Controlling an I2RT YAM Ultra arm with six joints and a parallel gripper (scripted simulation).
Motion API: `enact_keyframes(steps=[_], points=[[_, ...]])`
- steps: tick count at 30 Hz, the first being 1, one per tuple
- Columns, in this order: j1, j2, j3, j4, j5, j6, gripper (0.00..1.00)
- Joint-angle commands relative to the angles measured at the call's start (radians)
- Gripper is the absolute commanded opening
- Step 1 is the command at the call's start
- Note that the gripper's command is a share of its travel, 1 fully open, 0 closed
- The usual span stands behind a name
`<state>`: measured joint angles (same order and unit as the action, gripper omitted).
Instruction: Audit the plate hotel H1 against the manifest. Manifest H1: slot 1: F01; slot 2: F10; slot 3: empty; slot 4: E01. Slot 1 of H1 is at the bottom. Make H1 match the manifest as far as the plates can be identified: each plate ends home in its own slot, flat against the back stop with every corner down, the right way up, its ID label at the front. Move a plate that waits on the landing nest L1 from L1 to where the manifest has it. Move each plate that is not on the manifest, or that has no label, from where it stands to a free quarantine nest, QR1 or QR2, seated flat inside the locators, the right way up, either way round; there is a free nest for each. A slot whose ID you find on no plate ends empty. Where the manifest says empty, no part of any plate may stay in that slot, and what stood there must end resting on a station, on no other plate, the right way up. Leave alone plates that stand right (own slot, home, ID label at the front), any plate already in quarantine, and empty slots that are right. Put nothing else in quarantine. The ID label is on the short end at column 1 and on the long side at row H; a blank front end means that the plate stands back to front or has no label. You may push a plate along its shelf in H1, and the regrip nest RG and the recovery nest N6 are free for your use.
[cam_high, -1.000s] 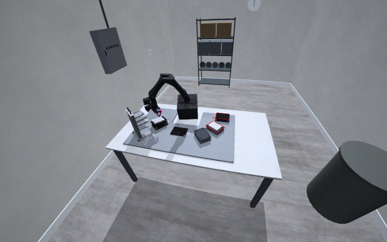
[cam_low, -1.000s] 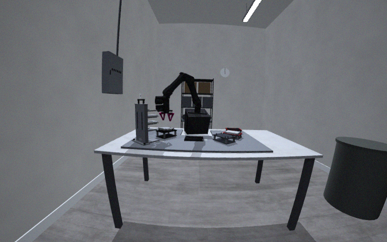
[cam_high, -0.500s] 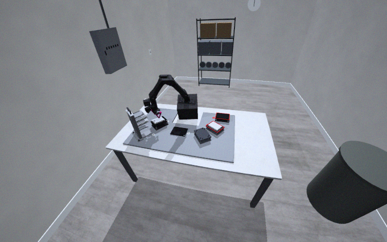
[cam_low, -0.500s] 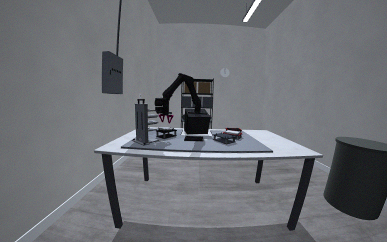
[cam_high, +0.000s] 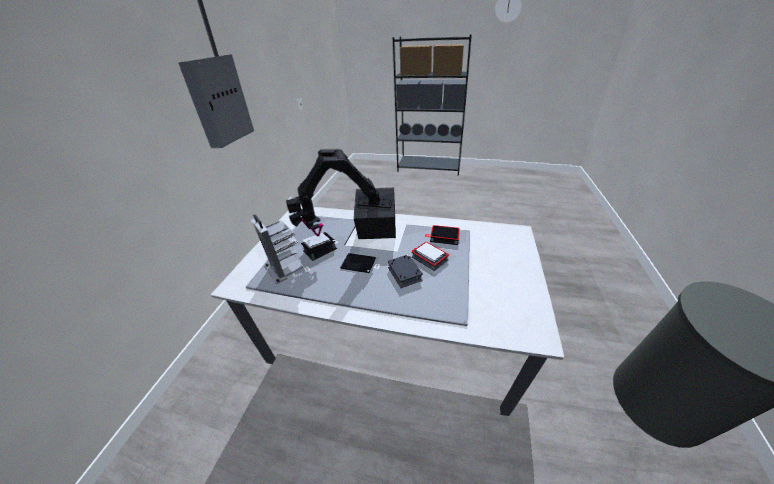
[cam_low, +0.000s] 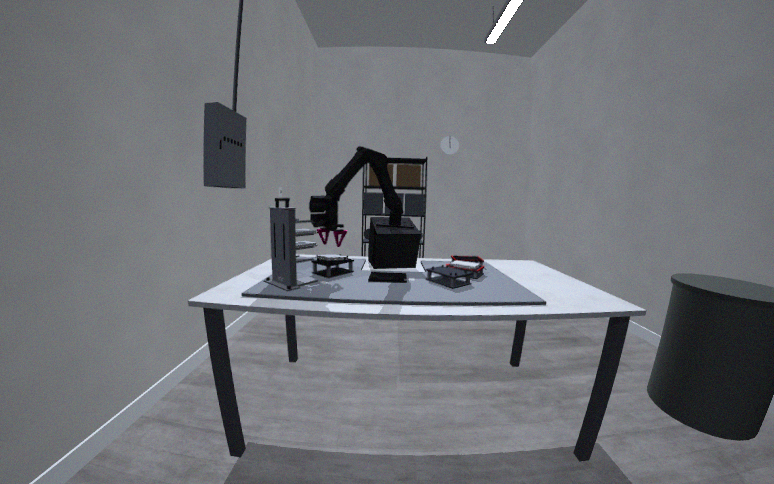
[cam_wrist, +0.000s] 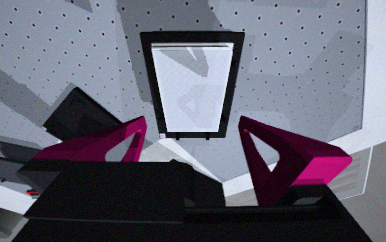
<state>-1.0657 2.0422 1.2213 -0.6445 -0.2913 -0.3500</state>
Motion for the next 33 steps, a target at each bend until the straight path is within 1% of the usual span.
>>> enact_keyframes(steps=[1,6,33], points=[[-0.003,-0.008,0.003,0.001,-0.001,0.001,1.0],[-0.003,-0.008,0.003,0.001,-0.001,0.001,1.0],[0.024,0.073,-0.021,0.114,0.002,0.028,1.0]])
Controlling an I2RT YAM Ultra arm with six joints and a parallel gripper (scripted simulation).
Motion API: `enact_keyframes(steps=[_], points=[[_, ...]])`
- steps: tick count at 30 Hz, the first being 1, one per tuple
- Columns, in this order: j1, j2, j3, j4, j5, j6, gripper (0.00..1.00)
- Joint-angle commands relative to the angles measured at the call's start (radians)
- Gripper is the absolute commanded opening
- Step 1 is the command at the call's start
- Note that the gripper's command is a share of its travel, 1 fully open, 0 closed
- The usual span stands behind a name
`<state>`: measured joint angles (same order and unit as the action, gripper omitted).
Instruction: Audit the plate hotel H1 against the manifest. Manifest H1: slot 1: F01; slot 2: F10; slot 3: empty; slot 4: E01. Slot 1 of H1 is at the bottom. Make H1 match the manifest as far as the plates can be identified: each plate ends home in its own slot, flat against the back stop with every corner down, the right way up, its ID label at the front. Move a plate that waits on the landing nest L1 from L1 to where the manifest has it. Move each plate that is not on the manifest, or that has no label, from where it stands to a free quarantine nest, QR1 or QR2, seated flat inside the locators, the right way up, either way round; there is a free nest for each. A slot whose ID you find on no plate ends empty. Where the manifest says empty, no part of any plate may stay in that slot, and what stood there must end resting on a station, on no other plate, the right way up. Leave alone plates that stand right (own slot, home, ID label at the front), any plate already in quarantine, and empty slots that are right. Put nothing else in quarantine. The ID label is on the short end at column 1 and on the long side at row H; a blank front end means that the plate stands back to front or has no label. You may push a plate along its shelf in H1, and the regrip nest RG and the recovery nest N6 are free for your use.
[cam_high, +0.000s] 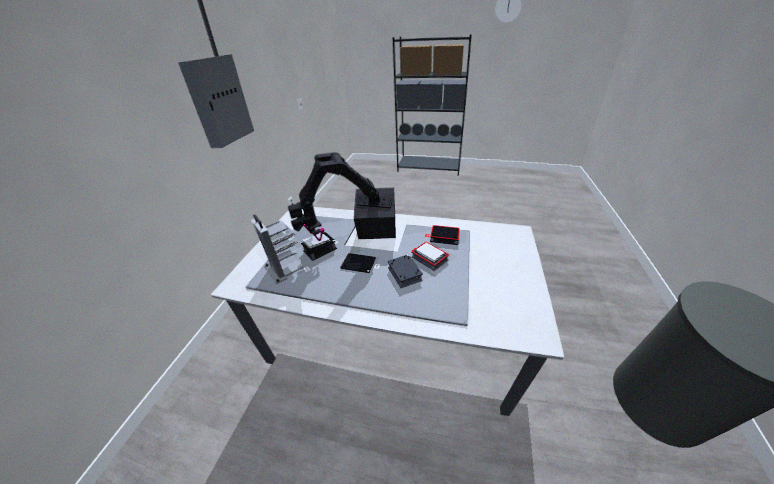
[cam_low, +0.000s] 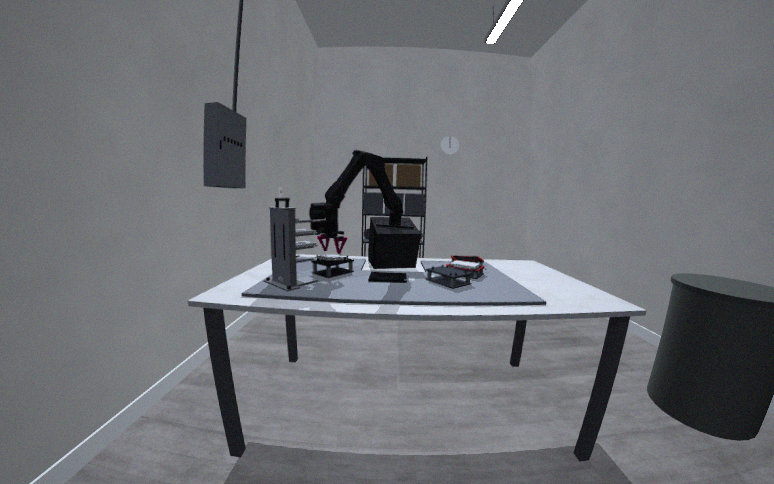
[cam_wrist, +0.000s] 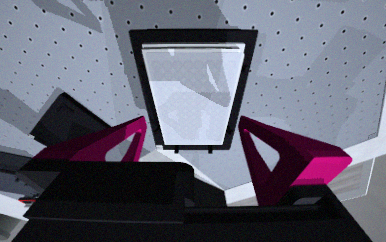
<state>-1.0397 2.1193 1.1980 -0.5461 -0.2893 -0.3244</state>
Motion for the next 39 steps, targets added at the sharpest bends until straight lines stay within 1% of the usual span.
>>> enact_keyframes(steps=[1,31,35,36,39], points=[[-0.001,-0.001,0.002,0.02,0.0,0.004,1.0],[0.026,0.094,-0.005,0.13,0.004,0.032,1.0],[0.027,0.096,-0.005,0.131,0.004,0.032,1.0],[0.027,0.096,-0.005,0.131,0.004,0.032,0.86],[0.027,0.096,-0.005,0.131,0.004,0.032,0.86]])
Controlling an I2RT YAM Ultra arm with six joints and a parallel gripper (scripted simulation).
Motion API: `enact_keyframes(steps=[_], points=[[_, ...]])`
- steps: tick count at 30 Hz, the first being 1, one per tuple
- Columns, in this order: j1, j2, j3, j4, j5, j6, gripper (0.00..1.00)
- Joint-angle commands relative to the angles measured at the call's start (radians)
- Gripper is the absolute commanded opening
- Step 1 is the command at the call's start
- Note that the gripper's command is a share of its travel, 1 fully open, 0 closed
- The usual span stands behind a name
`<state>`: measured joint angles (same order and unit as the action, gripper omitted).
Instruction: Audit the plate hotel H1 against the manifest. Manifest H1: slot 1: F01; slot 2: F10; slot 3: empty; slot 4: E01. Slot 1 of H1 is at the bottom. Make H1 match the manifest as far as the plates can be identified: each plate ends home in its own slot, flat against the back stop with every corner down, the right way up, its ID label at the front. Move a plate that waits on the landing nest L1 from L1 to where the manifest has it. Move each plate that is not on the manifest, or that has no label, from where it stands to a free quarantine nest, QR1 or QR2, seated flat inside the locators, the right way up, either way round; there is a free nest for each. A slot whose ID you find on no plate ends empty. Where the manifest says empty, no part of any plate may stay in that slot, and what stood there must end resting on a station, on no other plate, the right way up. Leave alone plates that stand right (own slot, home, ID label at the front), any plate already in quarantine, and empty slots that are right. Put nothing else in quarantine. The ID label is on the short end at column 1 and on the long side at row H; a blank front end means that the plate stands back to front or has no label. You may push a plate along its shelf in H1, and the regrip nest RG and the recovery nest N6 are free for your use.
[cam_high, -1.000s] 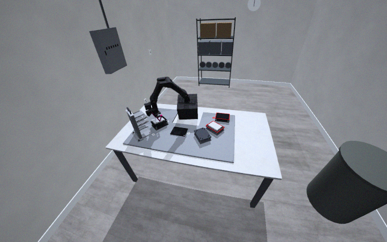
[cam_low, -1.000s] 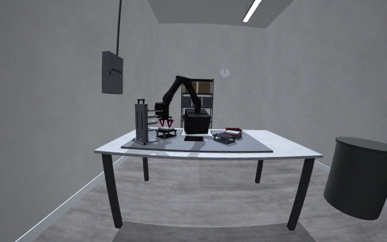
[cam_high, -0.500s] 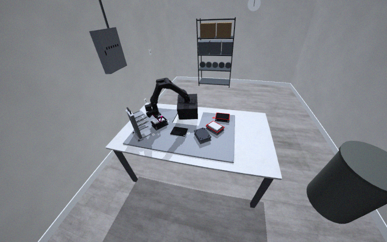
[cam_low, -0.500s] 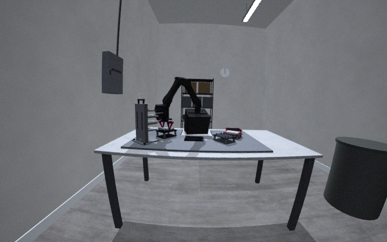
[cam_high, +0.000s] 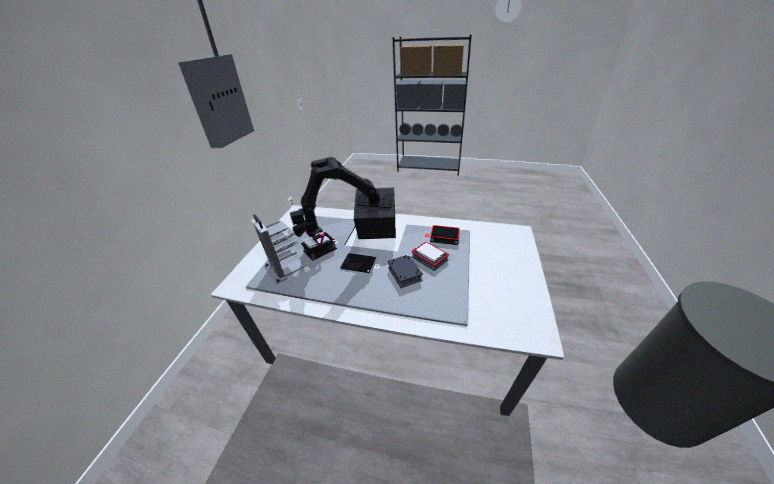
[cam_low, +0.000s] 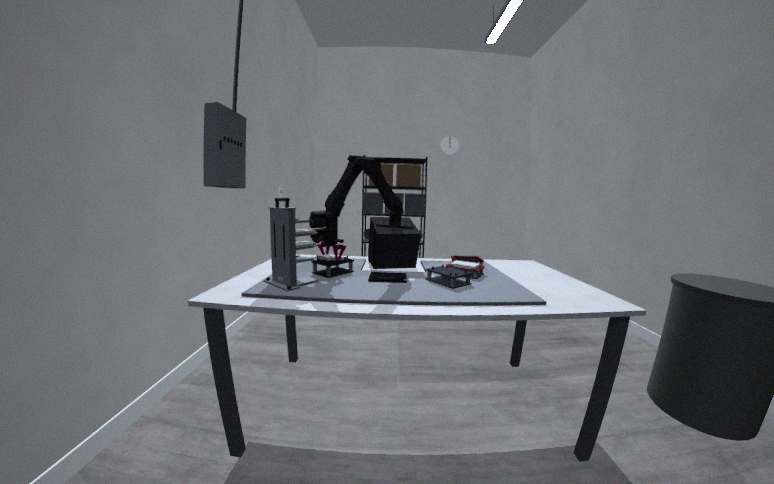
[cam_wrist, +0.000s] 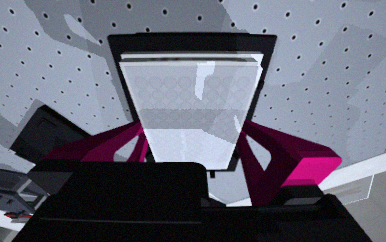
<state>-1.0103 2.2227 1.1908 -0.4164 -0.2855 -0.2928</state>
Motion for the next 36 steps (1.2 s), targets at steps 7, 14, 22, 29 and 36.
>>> enact_keyframes(steps=[7,14,22,29,36], points=[[-0.003,-0.007,0.002,0.002,0.0,0.001,0.86],[-0.003,-0.007,0.002,0.002,0.0,0.001,0.86],[-0.005,-0.017,0.0,-0.006,0.0,-0.002,0.86],[-0.011,-0.038,-0.003,-0.025,-0.001,-0.008,0.86],[-0.016,-0.053,-0.006,-0.04,-0.002,-0.013,0.86]])
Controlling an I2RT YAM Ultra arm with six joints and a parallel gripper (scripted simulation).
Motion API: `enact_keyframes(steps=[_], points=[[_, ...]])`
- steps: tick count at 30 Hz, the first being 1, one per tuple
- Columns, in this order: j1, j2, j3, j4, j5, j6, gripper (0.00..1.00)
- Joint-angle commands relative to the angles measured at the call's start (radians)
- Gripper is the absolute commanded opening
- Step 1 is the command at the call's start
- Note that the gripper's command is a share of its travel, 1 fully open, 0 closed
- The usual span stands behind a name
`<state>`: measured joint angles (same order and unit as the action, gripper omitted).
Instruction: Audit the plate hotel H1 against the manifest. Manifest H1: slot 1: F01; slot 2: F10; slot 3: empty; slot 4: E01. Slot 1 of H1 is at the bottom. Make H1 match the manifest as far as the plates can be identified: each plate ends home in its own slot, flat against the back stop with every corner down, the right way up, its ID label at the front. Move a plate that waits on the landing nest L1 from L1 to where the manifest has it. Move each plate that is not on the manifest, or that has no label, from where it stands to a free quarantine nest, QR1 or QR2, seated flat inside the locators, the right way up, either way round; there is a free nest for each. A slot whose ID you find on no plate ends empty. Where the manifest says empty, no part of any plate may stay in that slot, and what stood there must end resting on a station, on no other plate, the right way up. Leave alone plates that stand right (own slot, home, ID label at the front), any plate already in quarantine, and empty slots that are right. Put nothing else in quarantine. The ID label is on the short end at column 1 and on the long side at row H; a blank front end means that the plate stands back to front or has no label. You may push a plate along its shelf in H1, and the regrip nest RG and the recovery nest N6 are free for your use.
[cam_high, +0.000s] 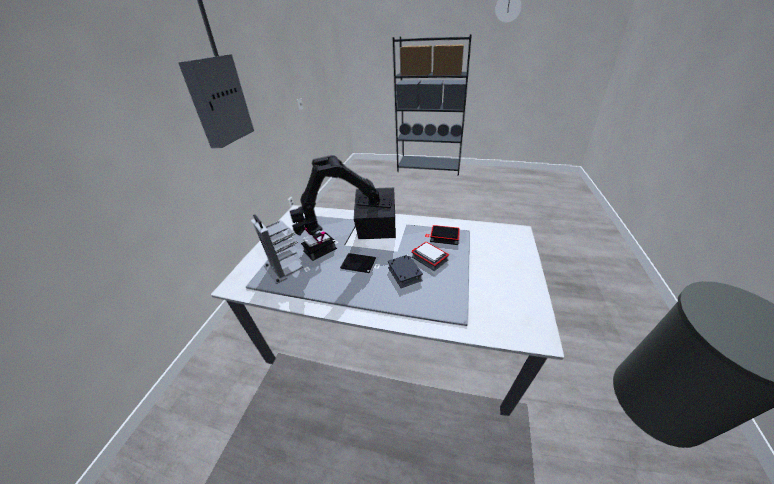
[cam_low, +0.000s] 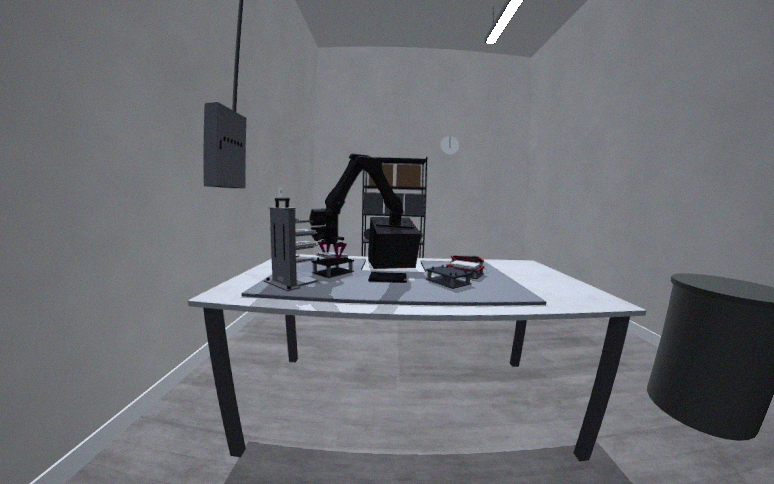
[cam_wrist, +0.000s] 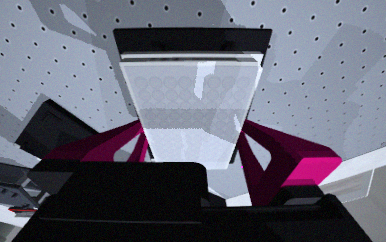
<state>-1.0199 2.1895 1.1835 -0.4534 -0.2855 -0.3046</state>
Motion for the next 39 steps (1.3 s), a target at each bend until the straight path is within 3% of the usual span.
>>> enact_keyframes(steps=[1,39], points=[[-0.007,-0.023,0.001,-0.005,-0.002,-0.002,0.86],[-0.037,-0.12,-0.003,-0.107,-0.005,-0.033,0.86]])
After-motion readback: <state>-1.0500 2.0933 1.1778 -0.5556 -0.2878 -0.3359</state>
